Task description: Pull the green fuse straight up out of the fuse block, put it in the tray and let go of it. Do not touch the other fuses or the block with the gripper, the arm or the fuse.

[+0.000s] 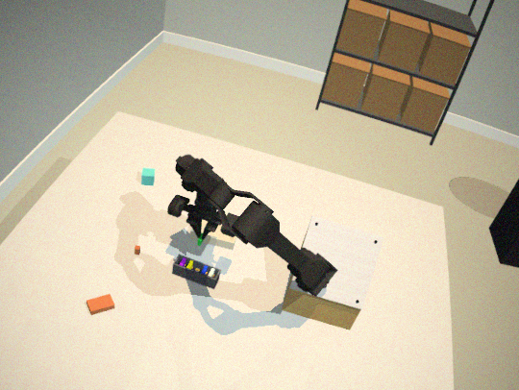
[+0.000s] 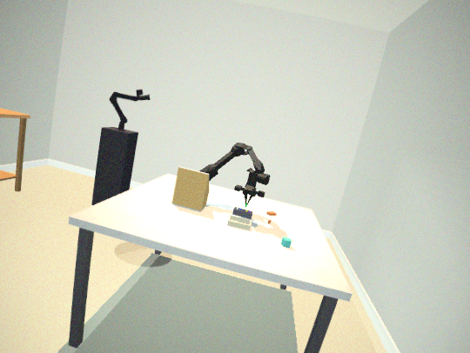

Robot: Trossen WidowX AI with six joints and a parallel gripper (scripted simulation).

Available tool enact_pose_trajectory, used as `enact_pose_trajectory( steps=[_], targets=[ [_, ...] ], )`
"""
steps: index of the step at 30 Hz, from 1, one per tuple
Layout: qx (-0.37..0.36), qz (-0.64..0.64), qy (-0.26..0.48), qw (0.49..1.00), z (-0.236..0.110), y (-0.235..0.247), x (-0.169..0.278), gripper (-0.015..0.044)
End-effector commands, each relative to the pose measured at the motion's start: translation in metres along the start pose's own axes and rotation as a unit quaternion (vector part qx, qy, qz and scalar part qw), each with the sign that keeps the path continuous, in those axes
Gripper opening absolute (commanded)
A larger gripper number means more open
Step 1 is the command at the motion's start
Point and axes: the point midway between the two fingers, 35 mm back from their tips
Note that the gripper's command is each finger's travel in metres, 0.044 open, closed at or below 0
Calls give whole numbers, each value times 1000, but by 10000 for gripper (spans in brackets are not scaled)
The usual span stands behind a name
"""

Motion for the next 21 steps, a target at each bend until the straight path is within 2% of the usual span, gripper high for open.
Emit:
enact_pose_trajectory(
  steps=[1, 21],
  targets=[
    [-2, -1, -3, 1000, -3, 6, -24, 0],
    [-1, -3, 0, 1000, 2, 7, -131, 0]
  ],
)
Point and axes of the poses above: the point midway between the two fingers, 35 mm back from their tips, its own z axis out along the fingers, its own y axis across the jaws, x = y × z, and after that the axes turned 4 degrees about z, right-handed
